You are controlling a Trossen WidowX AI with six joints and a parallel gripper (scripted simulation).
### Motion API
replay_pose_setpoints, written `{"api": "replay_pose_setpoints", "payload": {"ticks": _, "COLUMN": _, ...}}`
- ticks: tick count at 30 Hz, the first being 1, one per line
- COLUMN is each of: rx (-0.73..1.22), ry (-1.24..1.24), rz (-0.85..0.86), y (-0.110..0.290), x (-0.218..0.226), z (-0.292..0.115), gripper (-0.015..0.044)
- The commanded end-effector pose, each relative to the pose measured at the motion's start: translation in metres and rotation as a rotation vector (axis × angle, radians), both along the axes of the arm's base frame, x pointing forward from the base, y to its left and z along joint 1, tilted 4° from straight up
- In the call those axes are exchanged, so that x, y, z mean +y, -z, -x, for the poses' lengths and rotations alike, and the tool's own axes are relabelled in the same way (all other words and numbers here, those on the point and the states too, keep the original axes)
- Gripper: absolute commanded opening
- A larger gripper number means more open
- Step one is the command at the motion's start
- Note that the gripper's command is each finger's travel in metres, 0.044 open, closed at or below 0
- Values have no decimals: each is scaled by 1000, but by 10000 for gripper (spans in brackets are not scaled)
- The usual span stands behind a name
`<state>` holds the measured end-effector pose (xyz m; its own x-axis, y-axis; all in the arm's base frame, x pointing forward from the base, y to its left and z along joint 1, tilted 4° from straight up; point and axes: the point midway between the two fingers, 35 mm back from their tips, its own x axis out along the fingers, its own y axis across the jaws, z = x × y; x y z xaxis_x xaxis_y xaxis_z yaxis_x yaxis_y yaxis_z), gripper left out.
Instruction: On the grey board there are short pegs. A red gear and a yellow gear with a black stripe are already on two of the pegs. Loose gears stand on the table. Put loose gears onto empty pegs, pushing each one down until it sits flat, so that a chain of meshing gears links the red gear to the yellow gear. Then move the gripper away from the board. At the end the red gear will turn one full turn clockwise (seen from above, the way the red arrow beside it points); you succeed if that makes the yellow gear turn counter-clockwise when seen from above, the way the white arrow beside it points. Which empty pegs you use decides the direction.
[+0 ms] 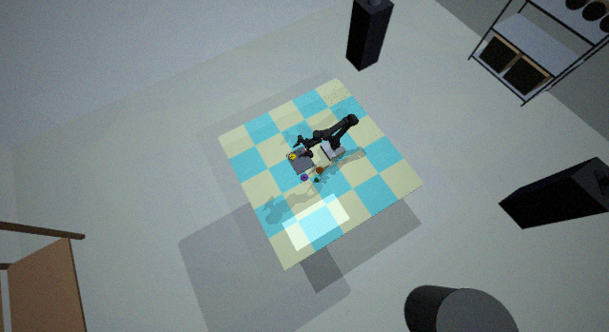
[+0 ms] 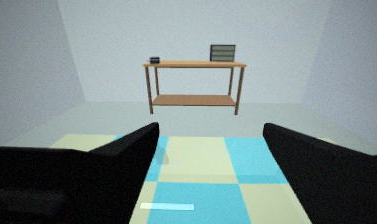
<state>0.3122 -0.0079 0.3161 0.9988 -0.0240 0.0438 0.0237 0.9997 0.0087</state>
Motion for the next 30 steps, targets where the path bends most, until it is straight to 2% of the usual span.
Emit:
{"api": "replay_pose_setpoints", "payload": {"ticks": 1, "rx": 11, "ry": -2, "rz": 3, "y": 2, "x": 0, "z": -2, "gripper": 426}}
{"api": "replay_pose_setpoints", "payload": {"ticks": 8, "rx": 439, "ry": -86, "rz": 130, "y": 70, "x": 24, "z": -50, "gripper": 440}}
{"api": "replay_pose_setpoints", "payload": {"ticks": 12, "rx": 706, "ry": -185, "rz": 254, "y": 114, "x": 44, "z": -64, "gripper": 440}}
{"api": "replay_pose_setpoints", "payload": {"ticks": 23, "rx": 1390, "ry": -573, "rz": 598, "y": 220, "x": 94, "z": -48, "gripper": 440}}
{"api": "replay_pose_setpoints", "payload": {"ticks": 30, "rx": 1429, "ry": -601, "rz": 617, "y": 225, "x": 97, "z": -49, "gripper": 440}}
